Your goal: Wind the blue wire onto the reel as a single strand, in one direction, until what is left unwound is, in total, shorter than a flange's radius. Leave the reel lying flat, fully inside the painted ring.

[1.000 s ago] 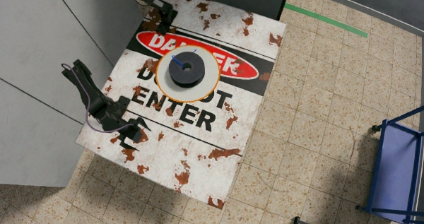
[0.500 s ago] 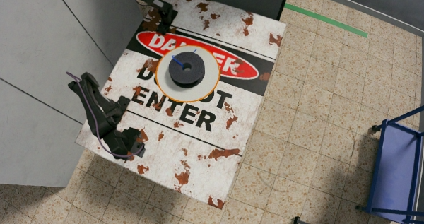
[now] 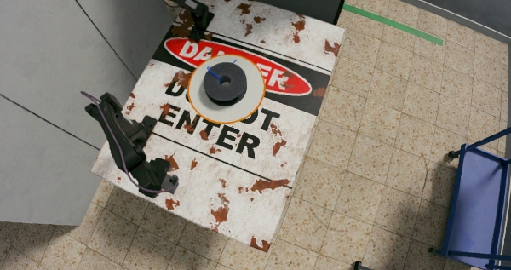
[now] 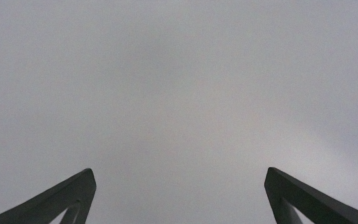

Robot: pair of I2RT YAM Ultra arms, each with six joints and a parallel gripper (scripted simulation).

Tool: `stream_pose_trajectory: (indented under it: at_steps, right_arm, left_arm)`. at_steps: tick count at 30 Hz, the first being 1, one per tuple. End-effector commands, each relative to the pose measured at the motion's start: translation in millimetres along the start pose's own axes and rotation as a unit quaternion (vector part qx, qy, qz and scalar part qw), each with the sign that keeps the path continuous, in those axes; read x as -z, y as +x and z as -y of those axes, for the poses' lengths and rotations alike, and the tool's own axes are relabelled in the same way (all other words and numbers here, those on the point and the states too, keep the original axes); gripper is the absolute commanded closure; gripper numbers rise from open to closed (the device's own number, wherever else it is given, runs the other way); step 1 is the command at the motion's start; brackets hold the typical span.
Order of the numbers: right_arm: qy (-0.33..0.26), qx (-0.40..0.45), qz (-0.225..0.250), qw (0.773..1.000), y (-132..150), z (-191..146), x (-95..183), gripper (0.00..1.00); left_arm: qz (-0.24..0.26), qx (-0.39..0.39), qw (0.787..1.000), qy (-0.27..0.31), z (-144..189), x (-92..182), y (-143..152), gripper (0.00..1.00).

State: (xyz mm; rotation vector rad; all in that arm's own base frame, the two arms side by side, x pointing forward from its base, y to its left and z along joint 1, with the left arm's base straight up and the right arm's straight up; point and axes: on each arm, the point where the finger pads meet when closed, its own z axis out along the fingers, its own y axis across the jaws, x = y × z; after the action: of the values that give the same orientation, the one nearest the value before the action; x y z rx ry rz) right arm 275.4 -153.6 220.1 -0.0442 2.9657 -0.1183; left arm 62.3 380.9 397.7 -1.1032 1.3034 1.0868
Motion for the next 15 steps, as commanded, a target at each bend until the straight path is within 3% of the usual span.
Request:
stream_pose_trajectory:
  at_steps: [1,15]
  right_arm:
    - [0.007,-0.002,-0.003,1.000,0.0,-6.2,7.2,0.00]
    - [0.005,-0.002,-0.002,1.000,-0.6,-12.6,7.8,0.00]
  left_arm:
    - [0.012,0.004,1.000,0.002,-0.9,4.7,-9.4,0.00]
    - [0.012,0.004,1.000,0.002,-0.9,4.7,-9.4,0.00]
